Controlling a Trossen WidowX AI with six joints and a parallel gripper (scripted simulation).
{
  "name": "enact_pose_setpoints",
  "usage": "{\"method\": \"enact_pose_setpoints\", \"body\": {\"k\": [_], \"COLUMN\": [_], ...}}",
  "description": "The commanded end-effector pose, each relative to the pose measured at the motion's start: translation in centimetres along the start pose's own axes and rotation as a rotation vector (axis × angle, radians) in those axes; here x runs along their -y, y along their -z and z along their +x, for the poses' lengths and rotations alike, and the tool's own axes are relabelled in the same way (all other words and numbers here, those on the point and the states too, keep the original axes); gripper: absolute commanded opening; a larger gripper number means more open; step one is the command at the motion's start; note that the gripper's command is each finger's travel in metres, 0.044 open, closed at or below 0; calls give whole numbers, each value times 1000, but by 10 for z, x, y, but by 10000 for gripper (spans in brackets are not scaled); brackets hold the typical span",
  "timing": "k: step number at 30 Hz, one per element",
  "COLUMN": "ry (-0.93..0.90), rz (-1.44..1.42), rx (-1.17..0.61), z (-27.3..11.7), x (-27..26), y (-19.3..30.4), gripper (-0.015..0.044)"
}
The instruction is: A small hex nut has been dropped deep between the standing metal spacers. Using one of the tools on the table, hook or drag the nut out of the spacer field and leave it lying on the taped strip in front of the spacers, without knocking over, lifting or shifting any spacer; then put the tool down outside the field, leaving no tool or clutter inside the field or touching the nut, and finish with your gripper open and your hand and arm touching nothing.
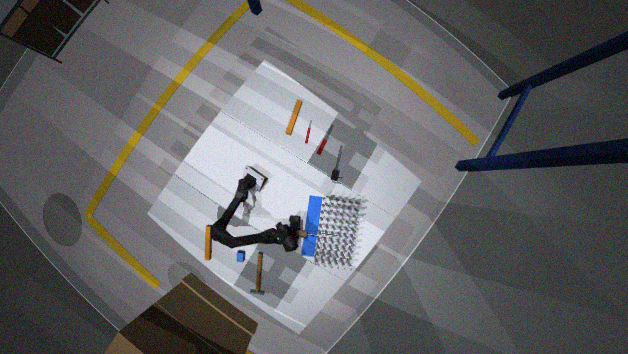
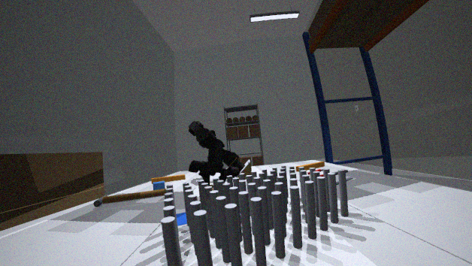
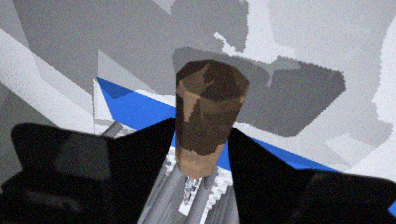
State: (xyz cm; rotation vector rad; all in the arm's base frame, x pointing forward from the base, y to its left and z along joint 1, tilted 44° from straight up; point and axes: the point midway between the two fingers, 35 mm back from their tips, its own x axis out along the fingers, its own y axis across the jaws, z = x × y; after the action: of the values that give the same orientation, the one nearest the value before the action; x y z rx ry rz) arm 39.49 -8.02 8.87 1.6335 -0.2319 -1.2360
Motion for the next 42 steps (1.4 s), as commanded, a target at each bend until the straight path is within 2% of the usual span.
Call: {"method": "enact_pose_setpoints", "body": {"k": [1, 42], "ry": [-9, -6], "rz": [12, 5], "rx": [-5, -9], "z": [0, 18], "x": [-4, 4], "y": [5, 9], "gripper": [0, 0]}}
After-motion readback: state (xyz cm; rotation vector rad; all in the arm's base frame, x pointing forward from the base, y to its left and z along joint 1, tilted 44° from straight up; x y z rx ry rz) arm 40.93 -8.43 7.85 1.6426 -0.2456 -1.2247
